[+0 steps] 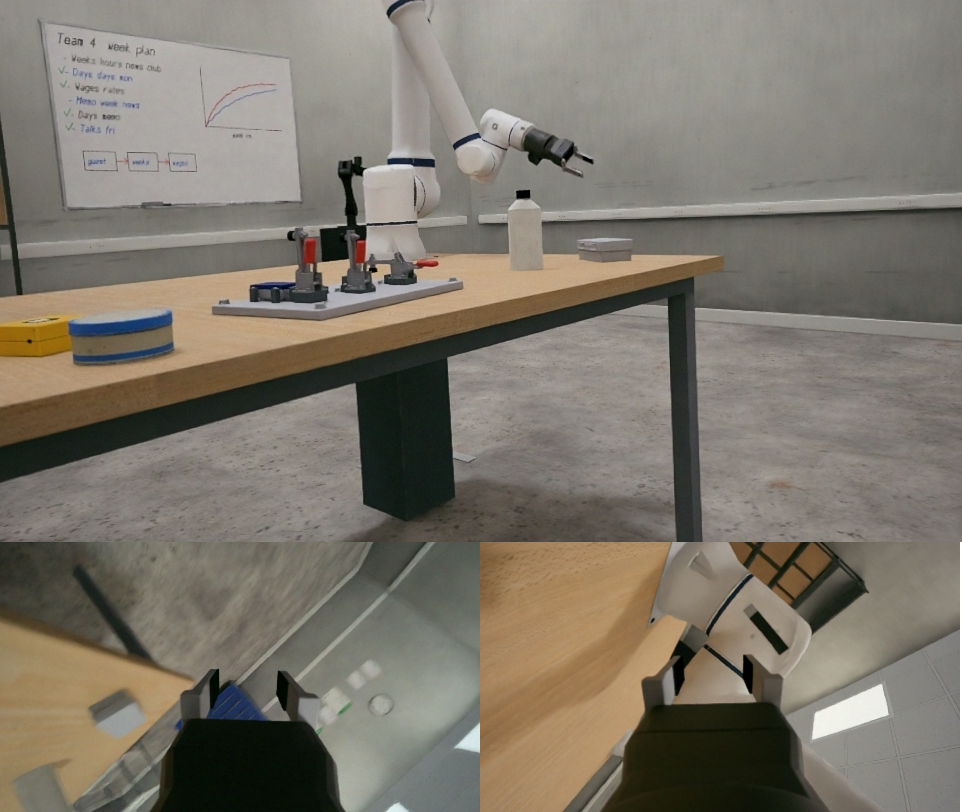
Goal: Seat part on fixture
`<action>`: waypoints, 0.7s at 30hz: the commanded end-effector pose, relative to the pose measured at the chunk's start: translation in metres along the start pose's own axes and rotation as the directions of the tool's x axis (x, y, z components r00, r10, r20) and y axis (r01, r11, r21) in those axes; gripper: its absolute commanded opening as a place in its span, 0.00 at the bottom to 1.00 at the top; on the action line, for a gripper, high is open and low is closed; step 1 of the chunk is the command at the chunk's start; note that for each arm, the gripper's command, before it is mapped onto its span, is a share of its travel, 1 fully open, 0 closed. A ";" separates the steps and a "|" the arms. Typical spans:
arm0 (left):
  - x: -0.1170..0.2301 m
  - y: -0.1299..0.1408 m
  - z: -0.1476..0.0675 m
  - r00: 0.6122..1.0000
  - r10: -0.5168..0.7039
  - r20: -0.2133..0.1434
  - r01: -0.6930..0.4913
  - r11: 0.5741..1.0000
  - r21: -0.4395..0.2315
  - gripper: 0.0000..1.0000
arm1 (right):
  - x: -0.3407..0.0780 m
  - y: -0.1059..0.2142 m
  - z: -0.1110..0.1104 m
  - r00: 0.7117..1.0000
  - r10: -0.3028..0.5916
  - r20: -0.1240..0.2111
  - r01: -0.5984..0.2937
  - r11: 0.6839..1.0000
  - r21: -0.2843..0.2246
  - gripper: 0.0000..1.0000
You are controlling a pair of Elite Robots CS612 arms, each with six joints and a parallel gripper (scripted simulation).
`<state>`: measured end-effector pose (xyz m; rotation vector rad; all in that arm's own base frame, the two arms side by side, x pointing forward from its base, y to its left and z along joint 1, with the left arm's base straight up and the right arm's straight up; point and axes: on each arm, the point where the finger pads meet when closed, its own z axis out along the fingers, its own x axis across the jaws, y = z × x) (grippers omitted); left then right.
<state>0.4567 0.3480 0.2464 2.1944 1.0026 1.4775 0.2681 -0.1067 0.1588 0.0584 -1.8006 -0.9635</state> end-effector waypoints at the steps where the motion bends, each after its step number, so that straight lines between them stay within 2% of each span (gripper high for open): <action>1: 0.025 -0.042 -0.023 0.998 -0.034 -0.052 0.037 0.998 0.056 1.00 | 0.000 0.000 0.000 1.000 0.000 0.001 0.000 1.000 0.001 1.00; 2: 0.025 -0.042 -0.023 0.998 -0.034 -0.052 0.037 0.998 0.056 1.00 | 0.000 0.000 0.000 1.000 0.000 0.001 0.000 1.000 0.001 1.00; 8: 0.053 -0.112 -0.075 0.985 -0.087 -0.150 0.110 0.982 0.152 1.00 | 0.000 0.000 0.000 1.000 0.000 0.001 0.000 1.000 0.001 1.00; 15: 0.072 -0.176 -0.137 0.959 -0.130 -0.253 0.193 0.951 0.242 1.00 | 0.000 0.000 0.000 1.000 0.000 0.001 0.000 1.000 0.001 1.00; 17: 0.075 -0.191 -0.154 0.950 -0.138 -0.280 0.215 0.941 0.263 1.00 | 0.000 0.000 0.000 1.000 0.000 0.001 0.000 1.000 0.001 1.00; 19: 0.075 -0.191 -0.154 0.950 -0.138 -0.280 0.215 0.941 0.263 1.00 | 0.000 0.000 0.000 1.000 0.000 0.001 0.000 1.000 0.001 1.00; 21: 0.077 -0.205 -0.171 0.941 -0.146 -0.305 0.236 0.930 0.282 1.00 | 0.000 0.000 0.000 1.000 0.000 0.001 0.000 1.000 0.001 1.00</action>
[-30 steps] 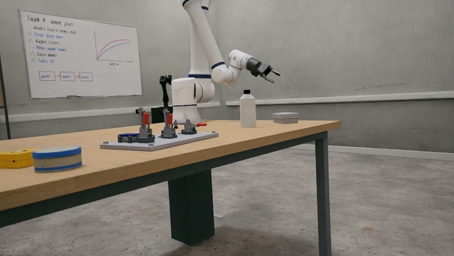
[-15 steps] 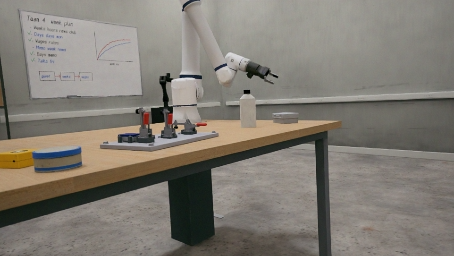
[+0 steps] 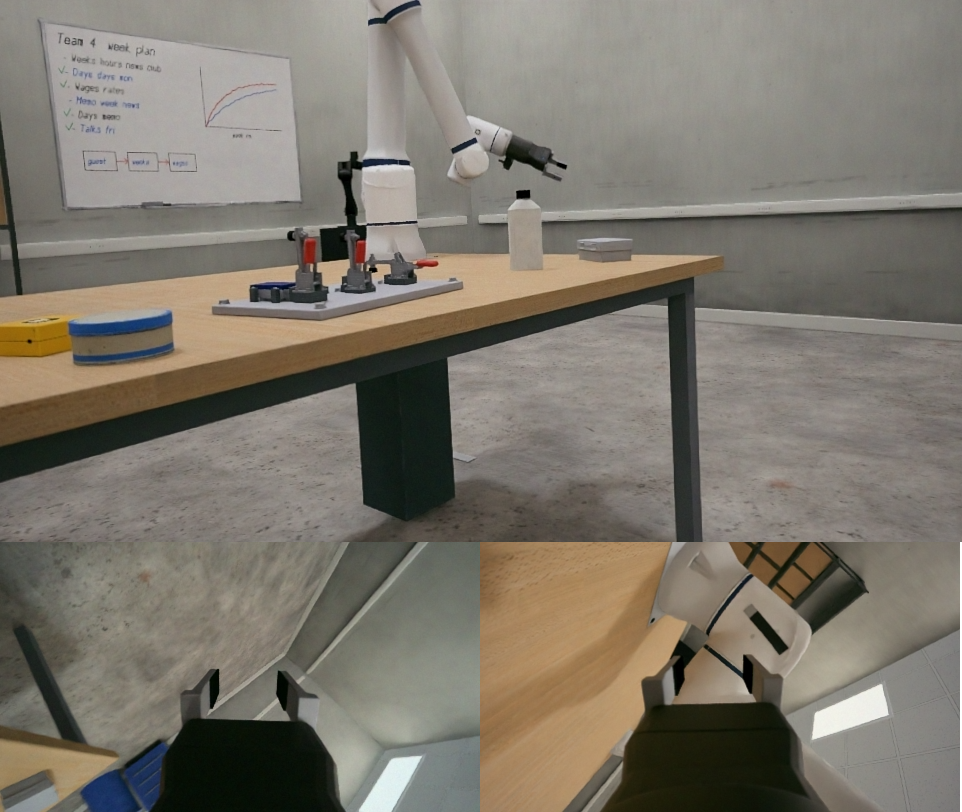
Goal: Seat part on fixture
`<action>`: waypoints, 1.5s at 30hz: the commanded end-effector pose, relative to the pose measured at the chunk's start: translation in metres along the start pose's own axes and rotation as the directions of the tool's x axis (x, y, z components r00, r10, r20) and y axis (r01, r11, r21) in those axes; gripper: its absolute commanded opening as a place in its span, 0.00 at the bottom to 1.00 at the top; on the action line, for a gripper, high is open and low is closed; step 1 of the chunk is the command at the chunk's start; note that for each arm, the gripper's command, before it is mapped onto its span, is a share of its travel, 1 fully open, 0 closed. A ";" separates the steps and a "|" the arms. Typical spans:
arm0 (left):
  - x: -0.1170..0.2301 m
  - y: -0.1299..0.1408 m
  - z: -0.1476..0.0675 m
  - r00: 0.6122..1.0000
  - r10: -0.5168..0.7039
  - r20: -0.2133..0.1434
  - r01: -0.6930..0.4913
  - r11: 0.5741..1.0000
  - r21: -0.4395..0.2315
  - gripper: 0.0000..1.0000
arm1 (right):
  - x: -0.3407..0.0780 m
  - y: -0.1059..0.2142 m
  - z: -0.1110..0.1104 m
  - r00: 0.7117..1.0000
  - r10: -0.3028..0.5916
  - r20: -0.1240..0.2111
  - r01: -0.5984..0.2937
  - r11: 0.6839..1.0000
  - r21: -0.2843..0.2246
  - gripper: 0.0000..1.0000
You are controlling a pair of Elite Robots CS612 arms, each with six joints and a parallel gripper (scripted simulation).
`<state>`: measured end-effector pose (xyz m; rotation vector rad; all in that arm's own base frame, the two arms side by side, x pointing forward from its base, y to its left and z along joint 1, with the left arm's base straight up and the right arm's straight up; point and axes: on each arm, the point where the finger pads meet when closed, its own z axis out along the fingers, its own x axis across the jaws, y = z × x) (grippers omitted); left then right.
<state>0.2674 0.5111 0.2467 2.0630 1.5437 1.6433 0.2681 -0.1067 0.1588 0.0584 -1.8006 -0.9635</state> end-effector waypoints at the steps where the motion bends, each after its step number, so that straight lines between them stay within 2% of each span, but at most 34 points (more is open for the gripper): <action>1: 0.017 -0.030 -0.017 0.999 -0.025 -0.039 0.027 0.999 0.042 1.00 | 0.000 0.000 0.000 1.000 0.000 0.001 0.000 1.000 0.001 1.00; 12: 0.046 -0.100 -0.069 0.987 -0.081 -0.139 0.101 0.985 0.142 1.00 | 0.000 0.000 0.000 1.000 0.000 0.001 0.000 1.000 0.001 1.00; 22: 0.056 -0.128 -0.094 0.978 -0.102 -0.183 0.136 0.974 0.182 1.00 | 0.000 0.000 0.000 1.000 0.000 0.001 0.000 1.000 0.001 1.00; 30: 0.060 -0.141 -0.106 0.973 -0.111 -0.204 0.153 0.968 0.201 1.00 | 0.000 0.000 0.000 1.000 0.000 0.001 0.000 1.000 0.001 1.00; 45: 0.061 -0.145 -0.110 0.971 -0.113 -0.210 0.157 0.966 0.206 1.00 | 0.000 0.000 0.000 1.000 0.000 0.001 0.000 1.000 0.001 1.00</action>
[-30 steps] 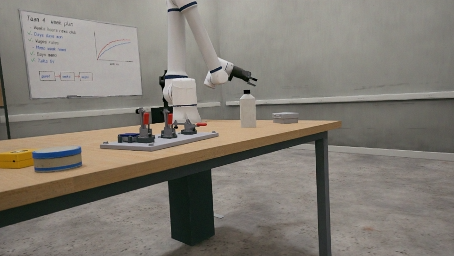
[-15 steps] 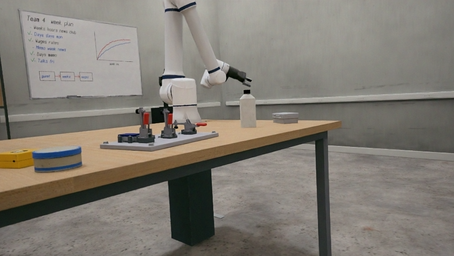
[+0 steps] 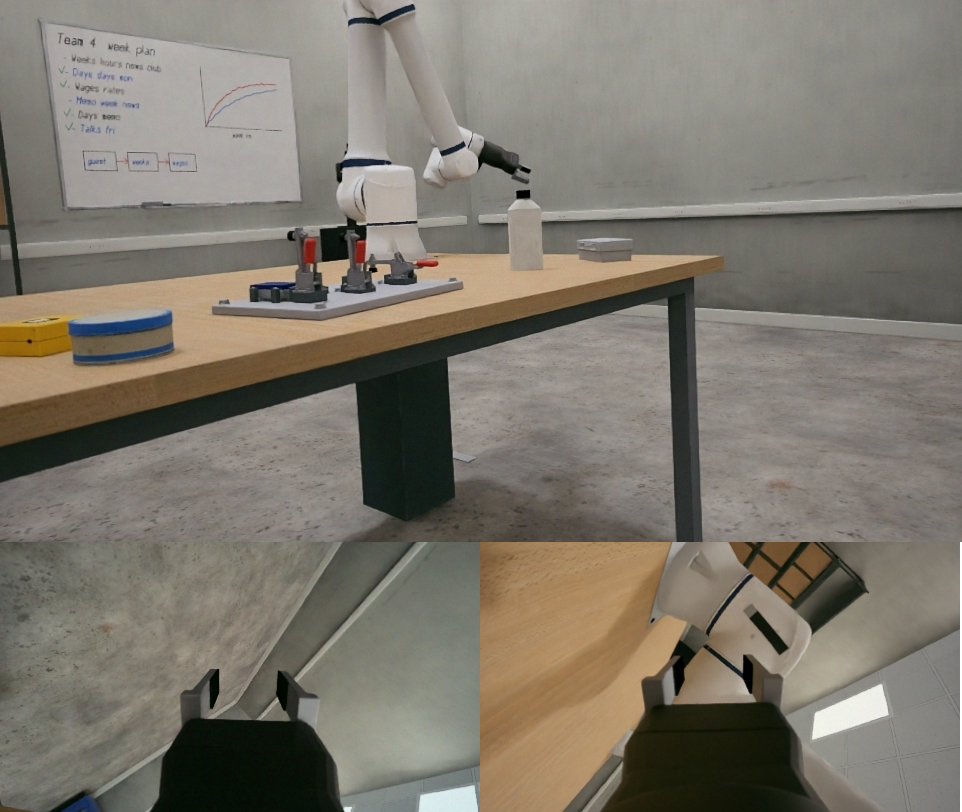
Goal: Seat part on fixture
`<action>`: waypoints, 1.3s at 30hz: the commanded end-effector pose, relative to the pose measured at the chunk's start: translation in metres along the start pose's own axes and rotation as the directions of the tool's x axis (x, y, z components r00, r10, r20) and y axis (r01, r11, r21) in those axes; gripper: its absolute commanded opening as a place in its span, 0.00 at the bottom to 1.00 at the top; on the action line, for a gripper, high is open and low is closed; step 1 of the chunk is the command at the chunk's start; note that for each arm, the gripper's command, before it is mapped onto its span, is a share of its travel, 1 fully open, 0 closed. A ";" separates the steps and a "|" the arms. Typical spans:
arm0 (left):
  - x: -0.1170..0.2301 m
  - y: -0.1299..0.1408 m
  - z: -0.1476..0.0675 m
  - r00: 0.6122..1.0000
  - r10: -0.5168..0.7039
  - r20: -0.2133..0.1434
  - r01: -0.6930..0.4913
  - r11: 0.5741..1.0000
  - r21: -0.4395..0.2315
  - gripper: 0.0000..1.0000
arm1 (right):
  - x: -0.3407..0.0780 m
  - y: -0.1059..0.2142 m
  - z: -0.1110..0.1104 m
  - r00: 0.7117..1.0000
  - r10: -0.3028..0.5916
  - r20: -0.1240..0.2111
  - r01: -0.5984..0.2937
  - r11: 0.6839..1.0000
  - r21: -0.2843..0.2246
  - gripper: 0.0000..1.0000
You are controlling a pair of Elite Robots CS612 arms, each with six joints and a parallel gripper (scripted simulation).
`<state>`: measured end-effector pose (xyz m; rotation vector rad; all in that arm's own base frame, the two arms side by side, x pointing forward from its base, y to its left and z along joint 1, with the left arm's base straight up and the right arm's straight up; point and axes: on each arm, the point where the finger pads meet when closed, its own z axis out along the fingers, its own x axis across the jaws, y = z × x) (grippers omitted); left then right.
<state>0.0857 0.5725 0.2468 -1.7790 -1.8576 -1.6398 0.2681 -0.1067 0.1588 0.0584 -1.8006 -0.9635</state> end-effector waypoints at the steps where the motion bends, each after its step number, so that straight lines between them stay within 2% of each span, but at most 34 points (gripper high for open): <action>1: 0.001 0.000 0.000 1.000 0.000 -0.001 0.000 1.000 0.000 1.00 | 0.000 0.000 0.000 1.000 0.000 0.001 0.000 1.000 0.001 1.00; 10: 0.001 -0.002 0.002 1.000 -0.014 0.005 0.014 1.000 0.007 1.00 | 0.000 0.000 0.000 1.000 0.000 0.001 0.000 1.000 0.001 1.00; 21: 0.000 -0.010 0.013 0.996 -0.082 0.032 0.081 0.996 0.045 1.00 | 0.000 0.000 0.000 1.000 0.000 0.001 0.000 1.000 0.001 1.00; 29: -0.002 -0.024 0.031 0.977 -0.204 0.070 0.194 0.974 0.120 1.00 | 0.000 0.000 0.000 1.000 0.000 0.001 0.000 1.000 0.001 1.00; 36: -0.004 -0.041 0.048 0.932 -0.351 0.094 0.323 0.920 0.223 1.00 | 0.000 0.000 0.000 1.000 0.000 0.001 0.000 1.000 0.001 1.00; 39: -0.005 -0.043 0.051 0.923 -0.374 0.095 0.343 0.908 0.241 1.00 | 0.000 0.000 0.000 1.000 0.000 0.001 0.000 1.000 0.001 1.00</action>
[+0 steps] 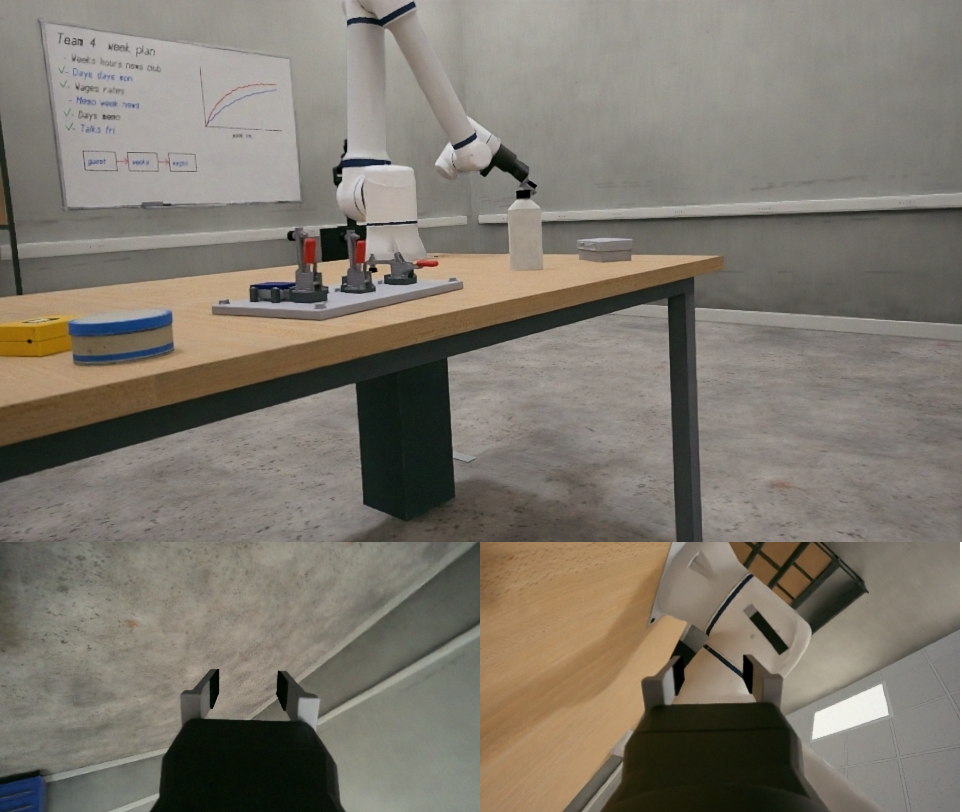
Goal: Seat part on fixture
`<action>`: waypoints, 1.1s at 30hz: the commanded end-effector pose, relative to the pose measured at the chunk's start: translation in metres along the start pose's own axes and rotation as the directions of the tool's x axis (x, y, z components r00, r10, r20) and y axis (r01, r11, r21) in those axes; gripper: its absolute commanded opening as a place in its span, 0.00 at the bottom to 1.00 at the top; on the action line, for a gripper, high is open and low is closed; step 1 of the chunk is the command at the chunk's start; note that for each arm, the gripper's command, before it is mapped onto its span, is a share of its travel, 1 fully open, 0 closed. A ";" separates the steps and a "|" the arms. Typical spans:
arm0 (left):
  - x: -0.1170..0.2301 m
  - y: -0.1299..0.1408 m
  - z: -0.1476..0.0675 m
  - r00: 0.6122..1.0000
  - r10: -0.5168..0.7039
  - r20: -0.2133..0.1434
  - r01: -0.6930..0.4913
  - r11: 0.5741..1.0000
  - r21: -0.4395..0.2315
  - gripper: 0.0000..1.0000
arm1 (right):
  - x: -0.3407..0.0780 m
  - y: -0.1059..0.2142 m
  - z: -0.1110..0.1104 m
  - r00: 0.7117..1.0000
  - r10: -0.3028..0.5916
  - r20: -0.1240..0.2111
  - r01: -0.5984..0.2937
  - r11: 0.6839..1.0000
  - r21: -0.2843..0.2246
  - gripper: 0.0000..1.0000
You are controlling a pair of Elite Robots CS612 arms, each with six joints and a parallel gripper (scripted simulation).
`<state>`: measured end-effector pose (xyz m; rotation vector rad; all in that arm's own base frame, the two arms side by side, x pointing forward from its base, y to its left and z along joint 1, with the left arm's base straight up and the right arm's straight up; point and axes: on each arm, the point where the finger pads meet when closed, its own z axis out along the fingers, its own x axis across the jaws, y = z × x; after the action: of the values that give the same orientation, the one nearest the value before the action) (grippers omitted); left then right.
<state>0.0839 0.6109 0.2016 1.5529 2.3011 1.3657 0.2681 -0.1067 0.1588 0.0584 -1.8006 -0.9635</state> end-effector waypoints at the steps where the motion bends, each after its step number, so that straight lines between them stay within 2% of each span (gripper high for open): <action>1: 0.003 -0.005 0.009 0.997 -0.072 0.023 0.071 0.996 0.050 1.00 | 0.000 0.000 0.000 1.000 0.000 0.001 0.000 1.000 0.001 1.00; 8: 0.006 -0.020 0.026 0.966 -0.254 0.044 0.242 0.952 0.185 1.00 | 0.000 0.000 0.000 1.000 0.000 0.001 0.000 1.000 0.001 1.00; 14: 0.008 -0.031 0.034 0.912 -0.409 0.025 0.382 0.870 0.311 1.00 | 0.000 0.000 0.000 1.000 0.000 0.001 0.000 1.000 0.001 1.00; 16: 0.008 -0.031 0.034 0.912 -0.409 0.025 0.382 0.870 0.311 1.00 | 0.000 0.000 0.000 1.000 0.000 0.001 0.000 1.000 0.001 1.00; 23: 0.008 -0.043 0.034 0.827 -0.561 -0.043 0.518 0.729 0.448 1.00 | 0.000 0.000 0.000 1.000 0.000 0.001 0.000 1.000 0.001 1.00; 31: 0.009 -0.051 0.025 0.723 -0.672 -0.161 0.626 0.539 0.563 1.00 | 0.000 0.000 0.000 1.000 0.000 0.001 0.000 1.000 0.001 1.00; 33: 0.009 -0.051 0.025 0.723 -0.672 -0.161 0.626 0.539 0.563 1.00 | 0.000 0.000 0.000 1.000 0.000 0.001 0.000 1.000 0.001 1.00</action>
<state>0.0562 0.6286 0.1547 0.6246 2.9161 0.4568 0.2681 -0.1067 0.1588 0.0584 -1.8006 -0.9635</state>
